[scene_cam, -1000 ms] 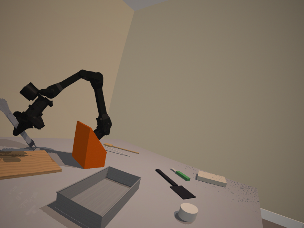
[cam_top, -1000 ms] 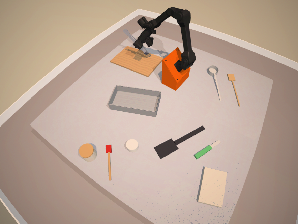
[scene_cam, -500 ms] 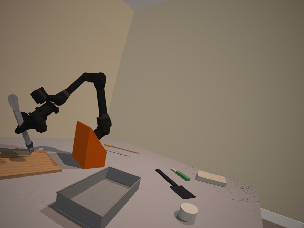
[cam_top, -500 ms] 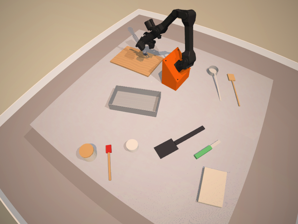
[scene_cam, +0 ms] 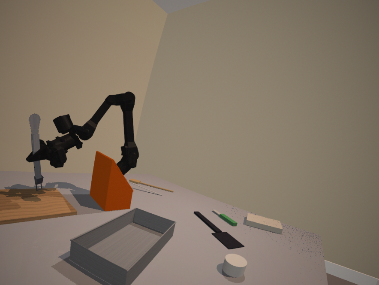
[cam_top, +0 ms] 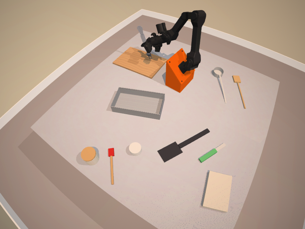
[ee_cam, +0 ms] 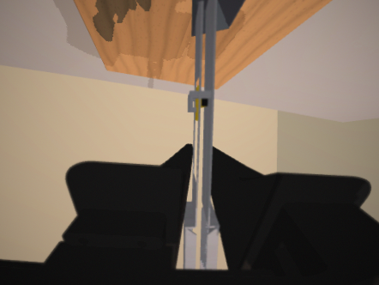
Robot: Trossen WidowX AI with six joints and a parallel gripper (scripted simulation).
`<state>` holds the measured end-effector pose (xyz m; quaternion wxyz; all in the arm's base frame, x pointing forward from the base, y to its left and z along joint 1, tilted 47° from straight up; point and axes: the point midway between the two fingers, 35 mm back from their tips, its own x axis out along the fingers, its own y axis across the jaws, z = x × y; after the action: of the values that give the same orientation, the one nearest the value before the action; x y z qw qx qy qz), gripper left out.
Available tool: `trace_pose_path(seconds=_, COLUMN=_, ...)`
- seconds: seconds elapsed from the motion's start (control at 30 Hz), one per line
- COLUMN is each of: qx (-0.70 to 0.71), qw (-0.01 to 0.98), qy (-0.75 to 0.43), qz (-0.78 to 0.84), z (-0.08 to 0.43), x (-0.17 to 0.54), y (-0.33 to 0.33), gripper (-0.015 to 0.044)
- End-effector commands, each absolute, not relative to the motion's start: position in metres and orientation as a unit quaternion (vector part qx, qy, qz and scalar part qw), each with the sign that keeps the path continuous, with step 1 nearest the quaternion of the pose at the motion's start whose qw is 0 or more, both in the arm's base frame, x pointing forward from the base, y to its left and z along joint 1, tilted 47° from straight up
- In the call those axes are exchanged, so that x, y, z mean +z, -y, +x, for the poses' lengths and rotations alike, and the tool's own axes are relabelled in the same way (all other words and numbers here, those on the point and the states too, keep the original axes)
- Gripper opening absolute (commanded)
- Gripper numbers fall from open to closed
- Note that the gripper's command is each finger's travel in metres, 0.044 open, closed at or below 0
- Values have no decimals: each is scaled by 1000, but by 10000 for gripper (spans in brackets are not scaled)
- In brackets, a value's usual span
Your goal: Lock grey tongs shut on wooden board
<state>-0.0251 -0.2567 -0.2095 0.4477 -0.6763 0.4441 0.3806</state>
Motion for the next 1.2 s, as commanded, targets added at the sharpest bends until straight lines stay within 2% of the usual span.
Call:
trace_pose_path(seconds=0.0, qx=363, qw=428, qy=-456, qz=-690, z=-25, x=-199, y=257, gripper=-150)
trace_pose_path(seconds=1.17, qx=349, qw=412, qy=-468, qz=-700, z=-25, x=-190, y=254, gripper=-150)
